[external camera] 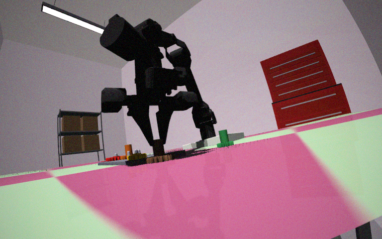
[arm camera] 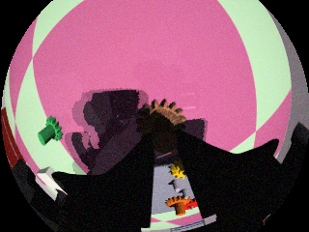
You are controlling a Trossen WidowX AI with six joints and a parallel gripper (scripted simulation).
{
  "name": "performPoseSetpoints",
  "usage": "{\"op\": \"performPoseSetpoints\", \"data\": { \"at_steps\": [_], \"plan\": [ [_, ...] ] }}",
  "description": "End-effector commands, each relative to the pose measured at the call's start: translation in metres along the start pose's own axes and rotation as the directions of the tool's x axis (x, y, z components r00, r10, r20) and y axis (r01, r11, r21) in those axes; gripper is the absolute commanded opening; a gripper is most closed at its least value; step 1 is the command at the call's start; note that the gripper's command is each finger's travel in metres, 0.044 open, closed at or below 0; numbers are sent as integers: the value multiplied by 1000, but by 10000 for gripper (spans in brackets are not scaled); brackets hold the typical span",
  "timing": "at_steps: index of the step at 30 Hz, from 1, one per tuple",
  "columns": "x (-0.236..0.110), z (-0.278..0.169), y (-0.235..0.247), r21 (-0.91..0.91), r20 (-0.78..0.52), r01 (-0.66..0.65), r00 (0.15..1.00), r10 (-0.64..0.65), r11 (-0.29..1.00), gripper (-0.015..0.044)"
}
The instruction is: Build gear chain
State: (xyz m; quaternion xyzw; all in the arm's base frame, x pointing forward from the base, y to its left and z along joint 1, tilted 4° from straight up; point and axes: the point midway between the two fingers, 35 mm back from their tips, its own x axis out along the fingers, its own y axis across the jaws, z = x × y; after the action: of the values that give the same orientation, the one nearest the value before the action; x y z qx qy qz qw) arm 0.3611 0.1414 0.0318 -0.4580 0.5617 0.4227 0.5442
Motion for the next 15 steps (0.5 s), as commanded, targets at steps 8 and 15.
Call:
{"op": "performPoseSetpoints", "data": {
  "at_steps": [8,15],
  "plan": [
    [-1,0,-1,-5,-3,-3,1000,3,1000,0],
    [-15,3,-3,-5,-2,-2,1000,2,1000,0]
  ]
}}
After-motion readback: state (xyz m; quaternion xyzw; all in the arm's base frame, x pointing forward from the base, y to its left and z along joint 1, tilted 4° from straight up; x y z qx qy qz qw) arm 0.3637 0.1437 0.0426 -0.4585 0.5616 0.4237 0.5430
